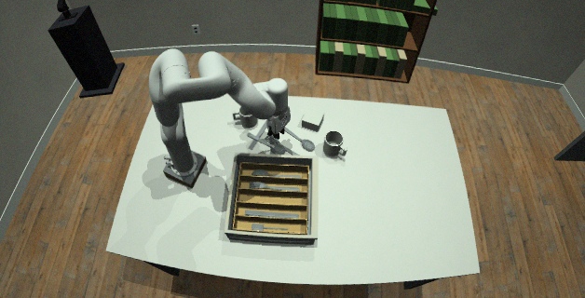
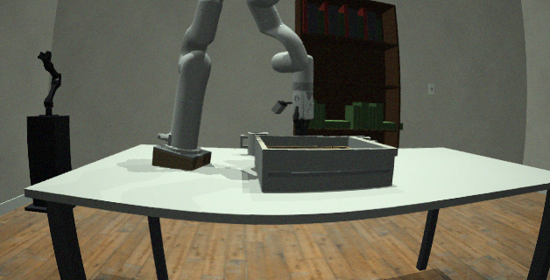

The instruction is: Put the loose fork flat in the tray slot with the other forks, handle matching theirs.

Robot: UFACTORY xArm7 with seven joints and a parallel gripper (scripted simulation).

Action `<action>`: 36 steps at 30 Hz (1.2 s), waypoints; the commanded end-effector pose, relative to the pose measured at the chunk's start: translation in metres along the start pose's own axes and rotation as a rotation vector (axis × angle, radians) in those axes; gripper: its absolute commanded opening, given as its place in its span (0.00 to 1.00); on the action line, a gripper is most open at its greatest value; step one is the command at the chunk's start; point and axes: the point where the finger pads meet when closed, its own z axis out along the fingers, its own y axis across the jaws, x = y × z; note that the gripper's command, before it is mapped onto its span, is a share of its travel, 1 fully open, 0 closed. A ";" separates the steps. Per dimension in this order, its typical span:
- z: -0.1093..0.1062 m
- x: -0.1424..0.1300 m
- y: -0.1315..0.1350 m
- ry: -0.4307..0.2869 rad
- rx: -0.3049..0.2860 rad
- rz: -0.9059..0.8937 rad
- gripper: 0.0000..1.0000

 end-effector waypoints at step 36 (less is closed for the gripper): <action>0.043 -0.002 0.001 -0.002 -0.003 -0.003 0.28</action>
